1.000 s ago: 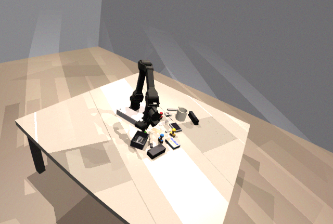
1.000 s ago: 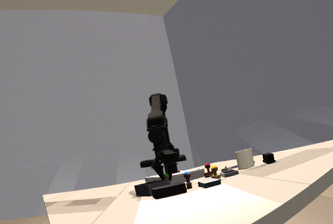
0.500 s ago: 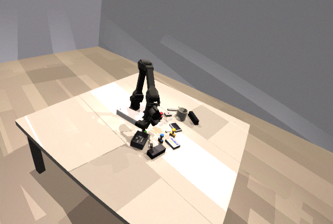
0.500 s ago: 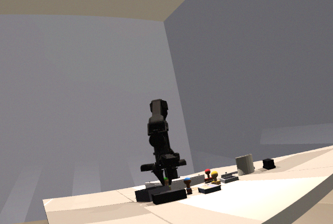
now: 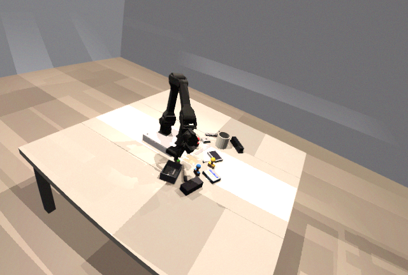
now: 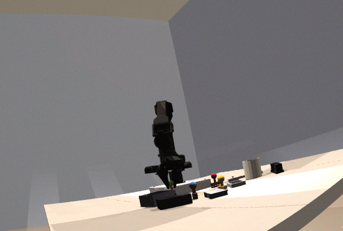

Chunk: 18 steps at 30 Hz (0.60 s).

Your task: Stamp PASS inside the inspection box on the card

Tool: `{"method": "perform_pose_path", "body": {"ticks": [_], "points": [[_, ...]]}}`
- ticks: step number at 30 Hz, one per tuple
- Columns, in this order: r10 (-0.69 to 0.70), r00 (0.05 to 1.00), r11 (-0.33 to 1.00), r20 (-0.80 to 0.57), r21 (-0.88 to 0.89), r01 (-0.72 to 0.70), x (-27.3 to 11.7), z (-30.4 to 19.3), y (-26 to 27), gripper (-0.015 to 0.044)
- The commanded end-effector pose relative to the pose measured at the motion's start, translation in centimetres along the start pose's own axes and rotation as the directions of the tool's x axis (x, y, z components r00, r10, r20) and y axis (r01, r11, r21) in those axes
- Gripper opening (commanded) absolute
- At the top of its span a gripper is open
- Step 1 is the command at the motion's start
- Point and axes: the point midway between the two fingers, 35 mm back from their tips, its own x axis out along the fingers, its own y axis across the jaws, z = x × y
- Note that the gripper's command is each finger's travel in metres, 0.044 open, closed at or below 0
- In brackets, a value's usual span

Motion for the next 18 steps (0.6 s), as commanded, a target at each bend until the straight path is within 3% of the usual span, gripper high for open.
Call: {"method": "perform_pose_path", "body": {"ticks": [1, 18], "points": [[-0.006, 1.000, 1.000, -0.004, 0.004, 0.006, -0.22, -0.02, -0.03, 0.0000], [-0.020, 1.000, 1.000, -0.009, 0.004, 0.020, -1.03, 0.04, -0.03, 0.0000]]}}
